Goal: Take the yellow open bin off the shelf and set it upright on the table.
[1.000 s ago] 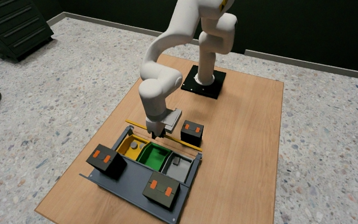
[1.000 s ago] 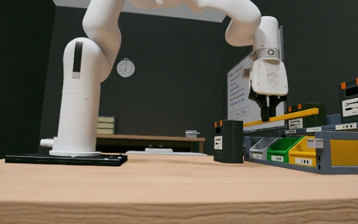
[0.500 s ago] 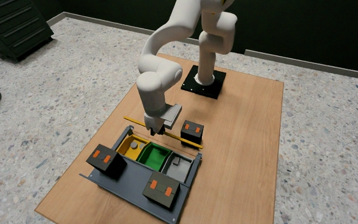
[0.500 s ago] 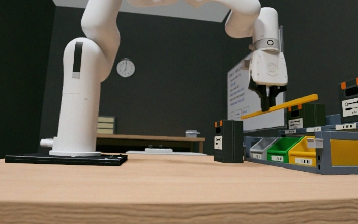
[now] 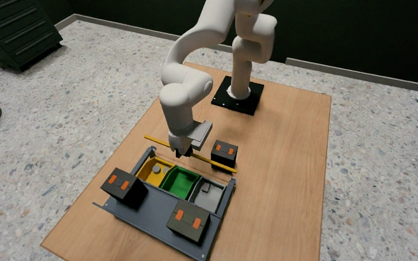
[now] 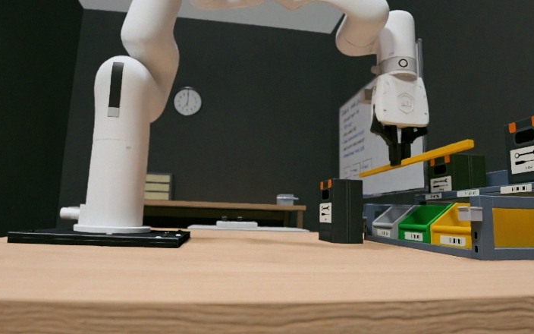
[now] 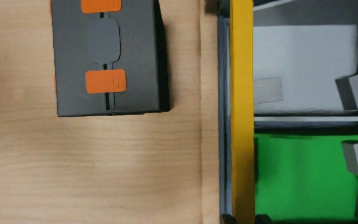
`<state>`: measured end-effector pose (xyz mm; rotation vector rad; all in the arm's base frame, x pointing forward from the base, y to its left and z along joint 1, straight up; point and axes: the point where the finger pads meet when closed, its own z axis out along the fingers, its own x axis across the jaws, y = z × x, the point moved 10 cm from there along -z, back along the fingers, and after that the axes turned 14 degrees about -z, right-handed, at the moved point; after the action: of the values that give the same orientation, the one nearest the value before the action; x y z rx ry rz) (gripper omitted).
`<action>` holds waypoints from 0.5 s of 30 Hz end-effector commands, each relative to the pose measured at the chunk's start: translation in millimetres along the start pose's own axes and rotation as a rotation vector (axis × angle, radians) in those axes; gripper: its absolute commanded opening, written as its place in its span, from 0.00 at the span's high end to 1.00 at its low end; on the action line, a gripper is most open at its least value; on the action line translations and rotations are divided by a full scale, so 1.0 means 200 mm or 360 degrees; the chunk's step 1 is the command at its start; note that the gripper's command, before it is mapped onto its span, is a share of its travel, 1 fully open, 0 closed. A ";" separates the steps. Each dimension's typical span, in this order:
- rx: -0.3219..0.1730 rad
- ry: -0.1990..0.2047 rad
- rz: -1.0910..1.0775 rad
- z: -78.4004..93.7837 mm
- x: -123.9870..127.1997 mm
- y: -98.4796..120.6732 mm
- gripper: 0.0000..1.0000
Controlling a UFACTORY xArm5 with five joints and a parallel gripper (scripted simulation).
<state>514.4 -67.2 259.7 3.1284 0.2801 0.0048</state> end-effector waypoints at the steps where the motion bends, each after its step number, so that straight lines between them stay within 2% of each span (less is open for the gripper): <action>1: 0.0002 0.0009 0.0000 -0.01 -0.01 0.00 1.00; 15: 0.0002 0.0009 0.0000 -0.01 -0.17 -0.04 1.00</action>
<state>486.3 -65.3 259.3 3.1285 0.2801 0.0037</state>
